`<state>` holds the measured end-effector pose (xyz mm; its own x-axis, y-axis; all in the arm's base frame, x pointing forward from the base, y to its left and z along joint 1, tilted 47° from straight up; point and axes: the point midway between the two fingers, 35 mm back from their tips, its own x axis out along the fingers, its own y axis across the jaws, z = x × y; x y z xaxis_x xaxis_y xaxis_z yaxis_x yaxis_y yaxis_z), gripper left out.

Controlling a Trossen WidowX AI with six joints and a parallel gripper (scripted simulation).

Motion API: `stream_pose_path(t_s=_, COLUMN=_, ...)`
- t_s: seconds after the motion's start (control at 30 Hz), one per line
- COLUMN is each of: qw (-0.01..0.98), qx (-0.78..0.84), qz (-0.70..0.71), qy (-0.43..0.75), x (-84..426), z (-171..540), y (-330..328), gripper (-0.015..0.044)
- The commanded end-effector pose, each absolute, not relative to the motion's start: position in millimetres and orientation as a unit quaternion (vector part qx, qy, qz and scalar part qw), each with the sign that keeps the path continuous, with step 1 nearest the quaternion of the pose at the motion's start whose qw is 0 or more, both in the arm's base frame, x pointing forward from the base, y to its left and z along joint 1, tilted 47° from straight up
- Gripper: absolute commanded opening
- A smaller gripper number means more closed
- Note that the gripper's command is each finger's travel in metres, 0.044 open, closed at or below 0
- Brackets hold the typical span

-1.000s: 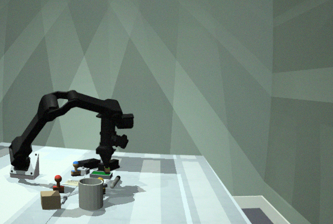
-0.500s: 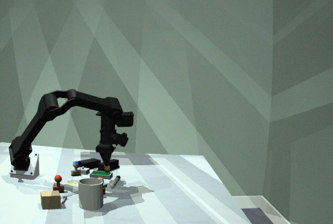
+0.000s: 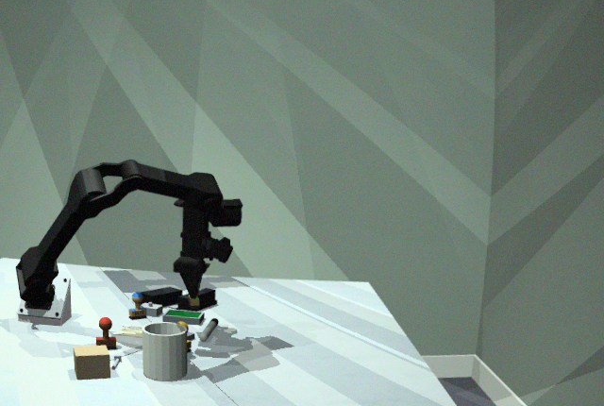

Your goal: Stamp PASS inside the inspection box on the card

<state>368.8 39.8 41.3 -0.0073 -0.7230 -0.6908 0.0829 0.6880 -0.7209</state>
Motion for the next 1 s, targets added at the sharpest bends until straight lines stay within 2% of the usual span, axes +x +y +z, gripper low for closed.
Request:
stream_pose_path(t_s=0.0, qw=0.66, qx=-0.246, qz=-0.306, qy=0.64, x=369, z=43, y=42, gripper=0.0)
stream_pose_path(t_s=0.47, qw=0.66, qx=-0.246, qz=-0.306, qy=0.64, x=368, z=46, y=48, gripper=0.0)
stream_pose_path(t_s=0.8, qw=0.66, qx=-0.245, qz=-0.305, qy=0.641, x=341, z=-11, y=106, gripper=0.0)
stream_pose_path(t_s=0.97, qw=0.66, qx=-0.245, qz=-0.305, qy=0.641, x=338, z=-15, y=110, gripper=0.0)
